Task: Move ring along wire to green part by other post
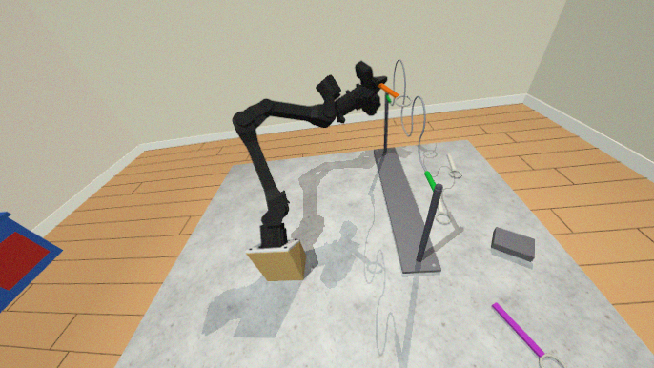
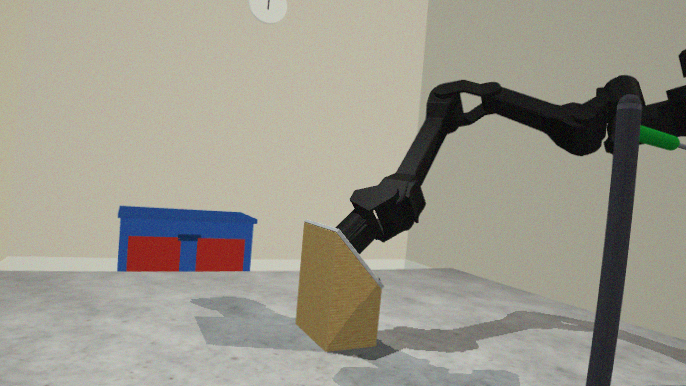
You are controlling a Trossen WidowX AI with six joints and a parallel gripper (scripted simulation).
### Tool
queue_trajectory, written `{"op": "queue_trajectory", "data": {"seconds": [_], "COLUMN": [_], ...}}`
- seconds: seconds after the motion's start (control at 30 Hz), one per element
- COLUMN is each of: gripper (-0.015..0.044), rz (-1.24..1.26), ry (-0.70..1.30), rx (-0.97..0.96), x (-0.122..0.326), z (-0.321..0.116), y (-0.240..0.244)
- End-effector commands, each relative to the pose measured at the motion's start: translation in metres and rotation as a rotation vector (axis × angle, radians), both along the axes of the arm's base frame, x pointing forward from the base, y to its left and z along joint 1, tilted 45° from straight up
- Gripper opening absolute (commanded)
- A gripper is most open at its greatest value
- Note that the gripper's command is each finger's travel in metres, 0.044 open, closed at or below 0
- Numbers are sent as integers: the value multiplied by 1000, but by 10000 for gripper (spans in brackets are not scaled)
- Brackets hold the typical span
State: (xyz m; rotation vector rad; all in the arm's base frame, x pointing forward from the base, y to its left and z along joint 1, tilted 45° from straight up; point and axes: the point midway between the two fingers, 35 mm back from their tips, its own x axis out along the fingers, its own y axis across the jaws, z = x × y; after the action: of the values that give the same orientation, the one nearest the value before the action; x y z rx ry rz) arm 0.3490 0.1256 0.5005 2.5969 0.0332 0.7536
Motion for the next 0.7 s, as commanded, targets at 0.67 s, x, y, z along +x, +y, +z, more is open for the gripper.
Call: {"op": "queue_trajectory", "data": {"seconds": [0.67], "gripper": [-150], "rz": [3], "ry": [4], "rx": [15], "x": [1], "z": [-9], "y": [21]}}
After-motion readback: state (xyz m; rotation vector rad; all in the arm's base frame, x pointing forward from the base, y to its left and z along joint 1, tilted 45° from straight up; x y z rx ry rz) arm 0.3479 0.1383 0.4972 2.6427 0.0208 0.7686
